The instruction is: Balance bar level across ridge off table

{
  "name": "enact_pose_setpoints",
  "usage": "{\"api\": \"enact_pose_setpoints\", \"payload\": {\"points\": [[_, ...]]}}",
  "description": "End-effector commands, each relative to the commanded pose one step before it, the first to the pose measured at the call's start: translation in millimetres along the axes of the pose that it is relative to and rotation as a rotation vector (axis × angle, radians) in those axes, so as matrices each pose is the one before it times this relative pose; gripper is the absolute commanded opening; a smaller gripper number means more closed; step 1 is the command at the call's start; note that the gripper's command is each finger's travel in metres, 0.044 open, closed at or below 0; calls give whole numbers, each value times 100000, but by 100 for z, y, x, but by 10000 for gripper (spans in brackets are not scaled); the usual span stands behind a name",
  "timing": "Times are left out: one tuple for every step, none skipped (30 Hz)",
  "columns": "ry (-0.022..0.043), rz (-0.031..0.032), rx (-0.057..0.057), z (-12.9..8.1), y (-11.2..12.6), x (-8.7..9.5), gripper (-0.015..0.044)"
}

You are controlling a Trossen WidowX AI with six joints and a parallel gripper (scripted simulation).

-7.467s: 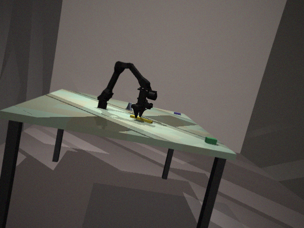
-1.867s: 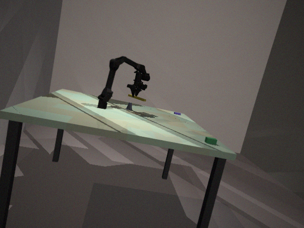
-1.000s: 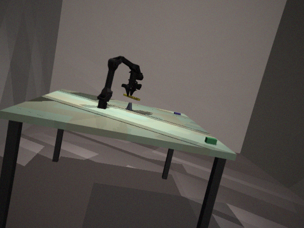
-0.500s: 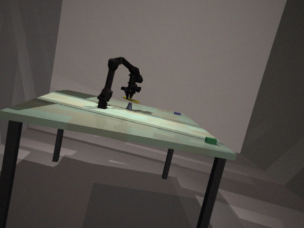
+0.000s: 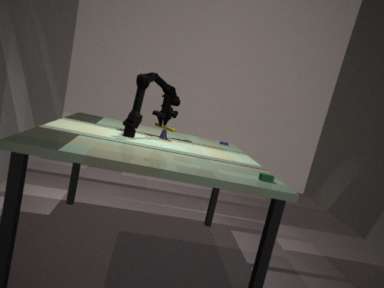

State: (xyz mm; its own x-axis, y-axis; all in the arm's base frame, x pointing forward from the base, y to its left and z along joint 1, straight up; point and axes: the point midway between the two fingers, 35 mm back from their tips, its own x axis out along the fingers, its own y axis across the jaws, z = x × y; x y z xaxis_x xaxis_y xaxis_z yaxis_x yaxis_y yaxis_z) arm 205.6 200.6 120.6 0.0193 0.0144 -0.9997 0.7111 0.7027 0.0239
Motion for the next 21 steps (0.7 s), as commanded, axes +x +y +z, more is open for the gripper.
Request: {"api": "enact_pose_setpoints", "payload": {"points": [[316, 282, 106, -42, 55, 6, 0], [0, 0, 0, 0, 0, 8, 0], [0, 0, 0, 0, -3, 17, 0], [0, 0, 0, 0, 0, 0, 0], [0, 0, 0, 0, 0, 8, 0], [0, 0, 0, 0, 0, 8, 0], [0, 0, 0, 1, 0, 17, 0], [0, 0, 0, 0, 0, 0, 0], [0, 0, 0, 0, 1, 8, 0], [0, 0, 0, 0, 1, 8, 0], [0, 0, 0, 1, 0, 17, 0], [0, 0, 0, 0, 0, 0, 0], [0, 0, 0, 0, -1, 8, 0], [0, 0, 0, 0, -1, 8, 0], [0, 0, 0, 1, 2, 17, 0], [0, 0, 0, 0, 0, 0, 0], [0, 0, 0, 0, 0, 8, 0], [0, 0, 0, 0, 0, 8, 0], [0, 0, 0, 0, 0, 17, 0], [0, 0, 0, 0, 0, 0, 0], [0, 0, 0, 0, -1, 8, 0]]}}
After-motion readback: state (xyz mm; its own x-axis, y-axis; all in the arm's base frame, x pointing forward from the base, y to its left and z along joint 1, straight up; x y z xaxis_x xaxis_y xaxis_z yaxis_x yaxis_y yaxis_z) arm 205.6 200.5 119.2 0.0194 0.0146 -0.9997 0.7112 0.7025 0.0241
